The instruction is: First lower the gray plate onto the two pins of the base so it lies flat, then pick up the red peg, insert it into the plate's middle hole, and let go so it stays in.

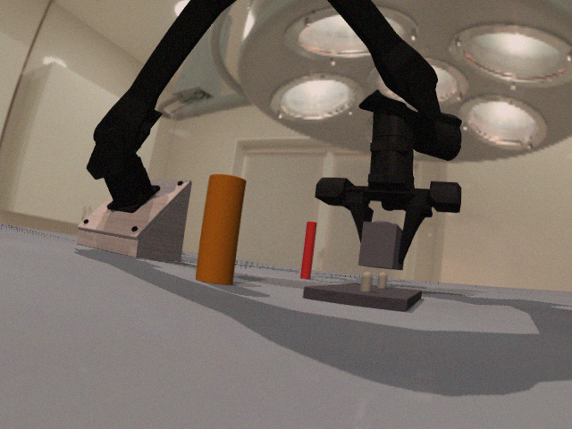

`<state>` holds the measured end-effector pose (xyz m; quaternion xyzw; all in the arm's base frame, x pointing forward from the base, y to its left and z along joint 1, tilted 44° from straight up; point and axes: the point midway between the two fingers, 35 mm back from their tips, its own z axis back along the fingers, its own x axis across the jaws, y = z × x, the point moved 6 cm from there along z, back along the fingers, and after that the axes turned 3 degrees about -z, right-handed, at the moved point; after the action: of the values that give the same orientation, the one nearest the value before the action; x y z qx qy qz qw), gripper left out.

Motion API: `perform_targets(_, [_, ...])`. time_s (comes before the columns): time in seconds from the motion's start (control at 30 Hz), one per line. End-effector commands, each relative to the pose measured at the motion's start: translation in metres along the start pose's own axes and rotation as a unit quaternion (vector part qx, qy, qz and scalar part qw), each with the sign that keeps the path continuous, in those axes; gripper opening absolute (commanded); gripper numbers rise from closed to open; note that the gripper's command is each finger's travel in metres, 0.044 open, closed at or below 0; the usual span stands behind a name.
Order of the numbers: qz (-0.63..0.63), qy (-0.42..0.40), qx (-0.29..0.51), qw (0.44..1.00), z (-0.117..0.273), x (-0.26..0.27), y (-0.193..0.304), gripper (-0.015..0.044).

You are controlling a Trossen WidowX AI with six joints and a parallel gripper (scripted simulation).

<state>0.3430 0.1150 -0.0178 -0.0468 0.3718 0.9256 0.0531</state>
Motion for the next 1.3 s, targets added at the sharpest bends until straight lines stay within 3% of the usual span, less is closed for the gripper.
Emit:
perform_targets(0.0, [-0.002,0.003,-0.005,1.0,0.015,-0.001,-0.001,0.0])
perform_targets(0.97, [-0.002,0.002,-0.004,1.0,0.107,0.007,0.008,0.0])
perform_targets(1.27, [-0.001,0.002,-0.007,1.0,0.103,0.0,0.02,0.0])
